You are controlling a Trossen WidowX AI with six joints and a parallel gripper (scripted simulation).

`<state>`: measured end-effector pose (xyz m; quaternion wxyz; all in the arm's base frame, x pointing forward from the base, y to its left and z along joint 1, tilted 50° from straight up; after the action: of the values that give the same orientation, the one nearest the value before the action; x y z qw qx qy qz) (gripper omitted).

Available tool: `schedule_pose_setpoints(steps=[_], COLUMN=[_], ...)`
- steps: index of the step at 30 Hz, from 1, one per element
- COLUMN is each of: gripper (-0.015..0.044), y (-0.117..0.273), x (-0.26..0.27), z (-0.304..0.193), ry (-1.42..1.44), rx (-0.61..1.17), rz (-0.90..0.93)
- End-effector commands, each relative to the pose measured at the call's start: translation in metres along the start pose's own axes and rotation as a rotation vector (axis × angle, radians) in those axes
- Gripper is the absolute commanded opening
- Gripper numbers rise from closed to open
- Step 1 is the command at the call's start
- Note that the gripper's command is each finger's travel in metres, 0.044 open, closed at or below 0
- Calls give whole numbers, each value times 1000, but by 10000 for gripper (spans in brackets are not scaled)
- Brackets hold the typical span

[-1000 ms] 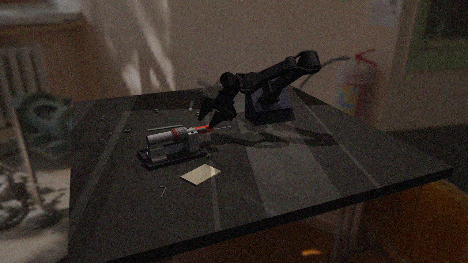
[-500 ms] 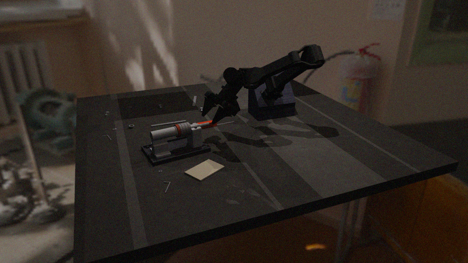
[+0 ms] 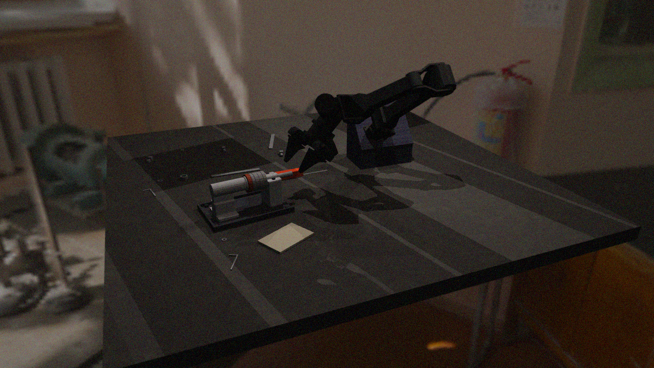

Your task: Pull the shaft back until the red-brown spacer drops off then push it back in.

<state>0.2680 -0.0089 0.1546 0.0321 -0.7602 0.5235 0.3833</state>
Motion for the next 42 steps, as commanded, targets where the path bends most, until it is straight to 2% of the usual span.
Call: schedule_pose_setpoints(steps=[1,25,42], gripper=[440,440,440], y=[1,0,-25], x=[1,1,1], z=[3,3,3], ry=[-1,-1,0], rx=[-8,-8,-7], rz=[-1,-1,-1])
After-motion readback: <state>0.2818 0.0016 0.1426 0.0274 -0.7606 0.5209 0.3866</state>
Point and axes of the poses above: the point midway between the two fingers, 35 mm back from their tips, its own y axis back along the fingers, its own x axis across the jaws, z = x × y, the point moved 7 cm from there along y, back along the fingers, and after that the axes turned 12 degrees about y, right-handed, at the moved point
